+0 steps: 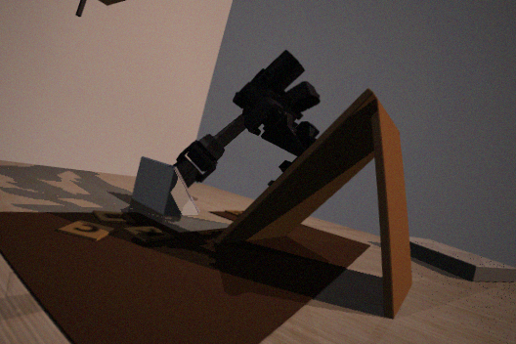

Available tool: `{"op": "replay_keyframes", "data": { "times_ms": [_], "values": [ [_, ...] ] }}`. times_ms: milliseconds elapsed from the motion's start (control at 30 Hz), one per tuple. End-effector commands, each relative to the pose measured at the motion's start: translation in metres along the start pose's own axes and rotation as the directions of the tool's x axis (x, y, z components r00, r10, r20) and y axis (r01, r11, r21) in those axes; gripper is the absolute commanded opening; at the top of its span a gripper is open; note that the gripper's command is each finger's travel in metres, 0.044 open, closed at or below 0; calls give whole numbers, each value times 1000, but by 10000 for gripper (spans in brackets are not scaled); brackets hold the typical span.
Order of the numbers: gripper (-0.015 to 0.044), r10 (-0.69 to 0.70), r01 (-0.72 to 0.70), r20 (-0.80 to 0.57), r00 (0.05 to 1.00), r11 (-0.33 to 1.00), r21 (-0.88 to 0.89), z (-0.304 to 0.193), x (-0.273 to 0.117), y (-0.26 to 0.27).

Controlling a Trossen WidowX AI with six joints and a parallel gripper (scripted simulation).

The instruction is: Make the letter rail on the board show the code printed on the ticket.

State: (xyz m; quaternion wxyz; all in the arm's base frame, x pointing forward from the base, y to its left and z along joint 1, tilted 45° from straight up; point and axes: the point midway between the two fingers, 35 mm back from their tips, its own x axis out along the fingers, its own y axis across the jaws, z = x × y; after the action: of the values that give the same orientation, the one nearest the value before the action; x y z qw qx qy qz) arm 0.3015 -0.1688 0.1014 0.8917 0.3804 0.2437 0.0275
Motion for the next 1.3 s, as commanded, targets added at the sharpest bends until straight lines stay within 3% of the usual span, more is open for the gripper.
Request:
{"op": "replay_keyframes", "data": {
  "times_ms": [0, 1267],
  "values": [
    [0, -3, 3, -4, 1000, 1000, 10, -2, 0, 2],
    [0, -2, 2, -4, 1000, 1000, 11, -1, 1, 26]
  ]
}}
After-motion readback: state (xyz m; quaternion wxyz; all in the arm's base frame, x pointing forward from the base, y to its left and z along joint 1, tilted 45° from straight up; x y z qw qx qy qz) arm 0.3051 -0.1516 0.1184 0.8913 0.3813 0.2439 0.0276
